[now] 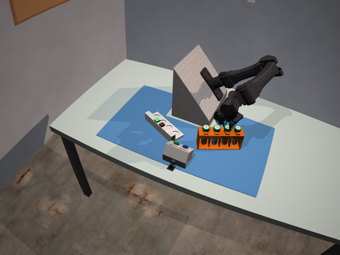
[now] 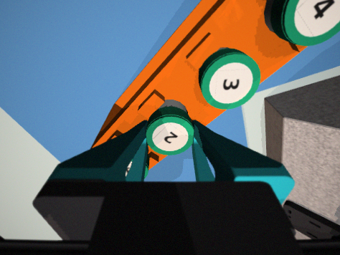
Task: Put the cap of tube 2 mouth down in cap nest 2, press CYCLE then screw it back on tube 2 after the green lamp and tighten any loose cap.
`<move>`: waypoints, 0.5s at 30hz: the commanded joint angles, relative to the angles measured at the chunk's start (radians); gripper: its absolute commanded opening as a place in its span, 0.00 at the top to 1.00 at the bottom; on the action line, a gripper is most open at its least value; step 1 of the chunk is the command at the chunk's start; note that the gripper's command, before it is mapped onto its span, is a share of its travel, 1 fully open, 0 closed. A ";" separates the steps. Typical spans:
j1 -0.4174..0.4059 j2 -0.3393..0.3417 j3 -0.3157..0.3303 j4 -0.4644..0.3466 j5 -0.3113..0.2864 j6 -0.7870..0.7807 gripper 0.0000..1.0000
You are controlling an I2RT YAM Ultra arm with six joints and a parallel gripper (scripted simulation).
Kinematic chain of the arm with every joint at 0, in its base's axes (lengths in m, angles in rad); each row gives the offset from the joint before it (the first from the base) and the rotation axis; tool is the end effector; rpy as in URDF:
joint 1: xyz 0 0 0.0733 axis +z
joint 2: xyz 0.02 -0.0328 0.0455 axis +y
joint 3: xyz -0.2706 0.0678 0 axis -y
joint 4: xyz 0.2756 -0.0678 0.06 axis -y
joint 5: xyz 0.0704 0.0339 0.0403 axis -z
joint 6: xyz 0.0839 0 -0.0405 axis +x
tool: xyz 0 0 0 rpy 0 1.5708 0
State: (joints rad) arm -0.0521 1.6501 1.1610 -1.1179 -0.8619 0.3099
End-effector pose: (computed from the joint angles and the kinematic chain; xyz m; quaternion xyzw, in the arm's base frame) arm 0.3111 0.0486 0.1871 -0.1710 -0.8922 -0.4121 0.0700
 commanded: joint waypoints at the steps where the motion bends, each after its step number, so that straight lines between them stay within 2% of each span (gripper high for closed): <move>1: -0.002 -0.003 0.001 0.016 -0.003 0.101 1.00; 4: -0.002 -0.003 0.001 0.016 -0.003 0.101 1.00; 5: -0.002 -0.003 0.001 0.016 -0.003 0.101 0.51; 15: -0.002 -0.003 0.001 0.016 -0.003 0.101 0.51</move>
State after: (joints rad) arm -0.0490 1.6508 1.1595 -1.1088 -0.8646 0.4061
